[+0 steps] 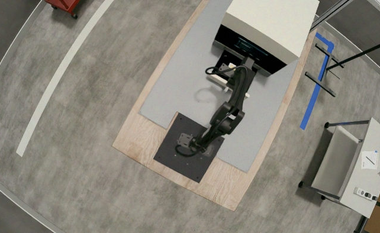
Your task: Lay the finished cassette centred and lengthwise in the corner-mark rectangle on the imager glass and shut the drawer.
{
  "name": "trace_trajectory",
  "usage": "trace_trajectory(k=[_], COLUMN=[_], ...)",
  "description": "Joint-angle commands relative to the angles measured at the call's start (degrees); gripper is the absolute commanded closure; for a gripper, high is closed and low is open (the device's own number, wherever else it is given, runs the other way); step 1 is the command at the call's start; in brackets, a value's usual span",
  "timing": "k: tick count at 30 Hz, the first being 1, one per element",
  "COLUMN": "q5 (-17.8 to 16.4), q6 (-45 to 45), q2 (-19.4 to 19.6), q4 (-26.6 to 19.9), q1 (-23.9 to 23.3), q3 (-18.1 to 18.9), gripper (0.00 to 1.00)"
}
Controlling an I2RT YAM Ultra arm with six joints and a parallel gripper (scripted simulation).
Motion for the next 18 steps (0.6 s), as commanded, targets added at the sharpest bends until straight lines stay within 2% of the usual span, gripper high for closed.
trace_trajectory(k=[1,6,8,18], q5=[0.13,0.23,0.23,0.49], q6=[7.78,17.37,17.37,37.1], q2=[-4.86,-9.92,-9.92,-19.94], q4=[0.37,0.45,0.45,-1.88], q1=[1.12,1.37,1.37,2.08], q3=[-3.38,-8.99,-8.99,-18.86], gripper=[0.65,0.65,0.65,0.65])
